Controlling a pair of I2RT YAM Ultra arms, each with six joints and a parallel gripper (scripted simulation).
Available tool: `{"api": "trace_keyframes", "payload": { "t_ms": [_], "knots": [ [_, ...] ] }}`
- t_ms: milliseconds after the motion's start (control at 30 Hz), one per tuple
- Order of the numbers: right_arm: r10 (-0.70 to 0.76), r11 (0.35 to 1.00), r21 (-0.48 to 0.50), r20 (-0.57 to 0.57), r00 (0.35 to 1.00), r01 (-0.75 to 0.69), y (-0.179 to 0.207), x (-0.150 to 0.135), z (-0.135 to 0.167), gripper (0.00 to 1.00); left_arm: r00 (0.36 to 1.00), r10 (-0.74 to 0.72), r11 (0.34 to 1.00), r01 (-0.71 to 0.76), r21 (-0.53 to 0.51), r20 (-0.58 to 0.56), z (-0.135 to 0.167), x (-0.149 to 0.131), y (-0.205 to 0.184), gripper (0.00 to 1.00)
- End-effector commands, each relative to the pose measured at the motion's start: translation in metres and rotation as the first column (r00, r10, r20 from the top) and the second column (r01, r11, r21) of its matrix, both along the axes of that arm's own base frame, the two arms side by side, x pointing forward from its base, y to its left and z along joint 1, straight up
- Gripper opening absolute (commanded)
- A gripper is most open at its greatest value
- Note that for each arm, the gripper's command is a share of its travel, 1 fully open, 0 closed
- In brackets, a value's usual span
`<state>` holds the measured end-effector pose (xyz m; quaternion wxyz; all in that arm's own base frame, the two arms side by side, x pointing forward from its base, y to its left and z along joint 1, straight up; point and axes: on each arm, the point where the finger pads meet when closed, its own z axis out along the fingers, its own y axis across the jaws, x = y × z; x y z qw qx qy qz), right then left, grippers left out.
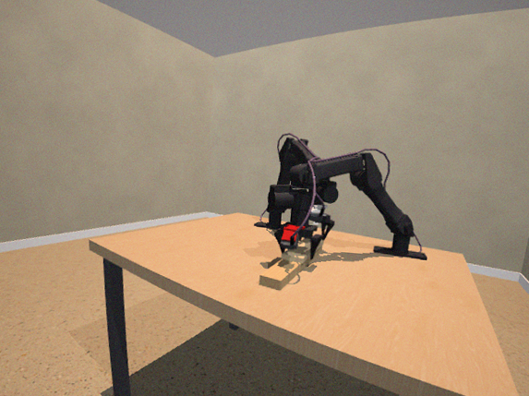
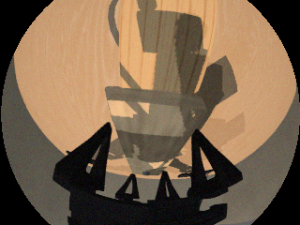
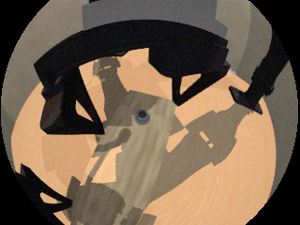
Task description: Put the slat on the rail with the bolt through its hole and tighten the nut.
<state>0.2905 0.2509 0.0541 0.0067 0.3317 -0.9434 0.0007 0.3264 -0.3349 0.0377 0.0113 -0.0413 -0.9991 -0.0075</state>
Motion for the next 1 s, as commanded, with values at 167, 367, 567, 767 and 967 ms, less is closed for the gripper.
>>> {"api": "trace_keyframes", "payload": {
  "t_ms": [167,367,567,767,967],
  "knots": [
    [0.0,1.0,0.009,0.011,1.0,0.0,0.001,0.002,0.004,1.0,1.0,0.0,1.0,0.0,-0.01,0.012,0.008,0.002,-0.001,1.0],
    [0.0,1.0,0.009,0.011,1.0,0.0,0.001,0.002,0.004,1.0,1.0,0.0,1.0,0.0,-0.012,0.014,0.013,0.002,-0.001,1.0],
    [0.0,1.0,0.009,0.011,1.0,0.0,0.001,0.002,0.004,1.0,1.0,0.0,1.0,0.0,-0.014,0.018,0.021,0.002,-0.002,1.0],
    [0.0,1.0,0.009,0.011,1.0,0.0,0.001,0.002,0.004,1.0,1.0,0.0,1.0,0.0,-0.016,0.021,0.028,0.002,-0.002,1.0],
    [0.0,1.0,0.009,0.011,1.0,0.0,0.001,0.002,0.004,1.0,1.0,0.0,1.0,0.0,-0.019,0.024,0.035,0.002,-0.002,1.0]
  ]
}}
